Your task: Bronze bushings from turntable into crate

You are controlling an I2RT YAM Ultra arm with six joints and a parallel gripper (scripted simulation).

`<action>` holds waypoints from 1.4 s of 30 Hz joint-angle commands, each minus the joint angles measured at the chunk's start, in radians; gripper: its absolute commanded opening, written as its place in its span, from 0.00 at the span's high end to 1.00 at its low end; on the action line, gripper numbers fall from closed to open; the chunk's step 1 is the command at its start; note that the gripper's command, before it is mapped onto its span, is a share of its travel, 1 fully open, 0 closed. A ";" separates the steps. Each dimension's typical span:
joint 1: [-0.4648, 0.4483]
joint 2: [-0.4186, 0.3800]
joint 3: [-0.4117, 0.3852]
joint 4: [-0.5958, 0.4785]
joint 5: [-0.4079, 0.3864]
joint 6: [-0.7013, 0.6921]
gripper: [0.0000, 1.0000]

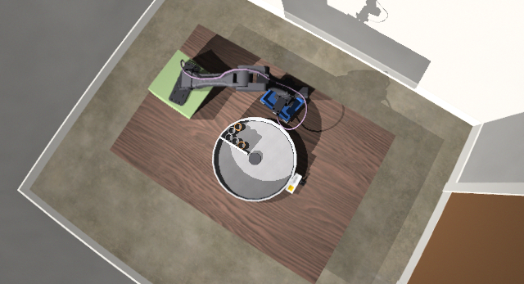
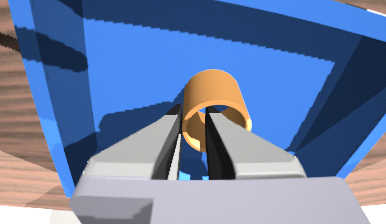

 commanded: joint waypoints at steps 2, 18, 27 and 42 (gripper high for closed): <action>-0.001 -0.033 0.004 -0.007 -0.001 -0.008 0.84; 0.001 -0.035 -0.002 -0.015 -0.001 -0.007 0.84; 0.016 -0.065 -0.018 -0.034 0.005 0.008 0.84; 0.042 -0.214 -0.057 -0.156 0.018 0.034 0.84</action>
